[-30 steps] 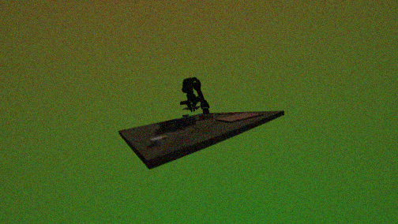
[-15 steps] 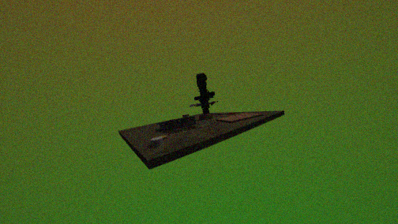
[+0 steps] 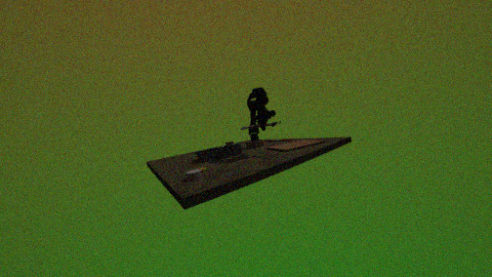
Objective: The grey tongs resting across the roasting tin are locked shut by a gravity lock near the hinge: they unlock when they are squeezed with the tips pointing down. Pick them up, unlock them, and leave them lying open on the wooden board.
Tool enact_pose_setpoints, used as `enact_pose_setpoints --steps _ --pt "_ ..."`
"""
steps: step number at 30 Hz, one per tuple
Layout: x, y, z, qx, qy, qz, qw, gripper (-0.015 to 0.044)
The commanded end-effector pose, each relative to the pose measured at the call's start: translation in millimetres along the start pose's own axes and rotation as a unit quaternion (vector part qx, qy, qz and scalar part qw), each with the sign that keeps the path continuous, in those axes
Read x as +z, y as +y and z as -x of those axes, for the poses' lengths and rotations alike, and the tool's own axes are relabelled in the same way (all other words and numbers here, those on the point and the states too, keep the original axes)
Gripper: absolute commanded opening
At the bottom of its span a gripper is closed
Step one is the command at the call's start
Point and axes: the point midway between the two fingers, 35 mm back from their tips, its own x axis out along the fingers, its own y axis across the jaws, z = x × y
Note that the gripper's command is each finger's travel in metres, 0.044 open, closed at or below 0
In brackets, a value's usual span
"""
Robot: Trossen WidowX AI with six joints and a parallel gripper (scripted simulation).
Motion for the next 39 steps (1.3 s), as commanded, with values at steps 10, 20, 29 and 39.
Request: enact_pose_setpoints --steps 10,20,29,39 --pt "74 62 7 -0.004 -0.009 0.127 0.992 -0.015" --pt "121 123 8 -0.003 -0.01 0.227 0.974 -0.015" --pt "154 185 8 -0.002 -0.012 0.314 0.949 -0.015" --pt "180 258 8 0.001 -0.013 0.409 0.913 -0.015"
